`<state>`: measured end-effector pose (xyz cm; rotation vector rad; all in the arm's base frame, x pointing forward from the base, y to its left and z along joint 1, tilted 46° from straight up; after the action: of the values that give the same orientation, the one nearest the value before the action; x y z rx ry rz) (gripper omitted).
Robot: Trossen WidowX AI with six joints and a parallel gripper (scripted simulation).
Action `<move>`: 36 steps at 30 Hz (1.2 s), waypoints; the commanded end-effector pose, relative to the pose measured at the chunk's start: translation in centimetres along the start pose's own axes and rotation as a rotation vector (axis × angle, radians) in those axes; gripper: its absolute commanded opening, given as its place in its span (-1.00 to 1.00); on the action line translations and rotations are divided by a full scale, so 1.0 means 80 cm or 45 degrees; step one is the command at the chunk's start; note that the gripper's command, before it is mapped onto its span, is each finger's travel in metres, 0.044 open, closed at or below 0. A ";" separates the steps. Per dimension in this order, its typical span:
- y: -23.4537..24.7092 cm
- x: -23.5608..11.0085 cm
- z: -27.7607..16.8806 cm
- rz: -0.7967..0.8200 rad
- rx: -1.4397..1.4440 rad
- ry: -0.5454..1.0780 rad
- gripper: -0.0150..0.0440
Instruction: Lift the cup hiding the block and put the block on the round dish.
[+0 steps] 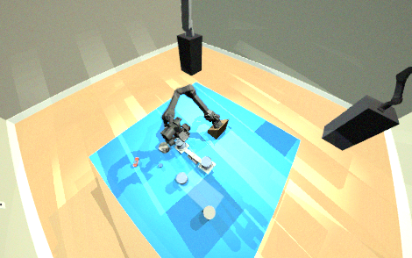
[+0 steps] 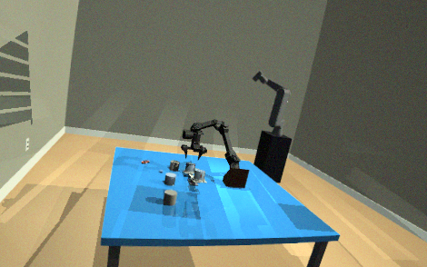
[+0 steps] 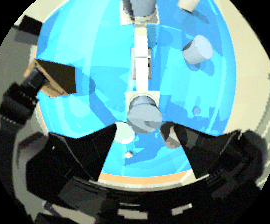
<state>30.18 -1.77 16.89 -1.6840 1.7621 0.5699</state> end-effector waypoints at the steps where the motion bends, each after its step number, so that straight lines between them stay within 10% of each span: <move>1: -0.001 0.013 -0.001 0.005 -0.012 -0.006 1.00; 36: -0.002 0.080 -0.001 0.003 -0.011 -0.005 1.00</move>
<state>30.50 -5.97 12.95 -1.6797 1.7582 0.5812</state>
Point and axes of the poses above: the point midway between the two fingers, 35 mm back from their tips, its own x axis out along the fingers, its own y axis across the jaws, z = x × y, the point moved 6 cm from there along -x, back along the fingers, and after that the axes turned 8 degrees about x, right-handed, at the moved point
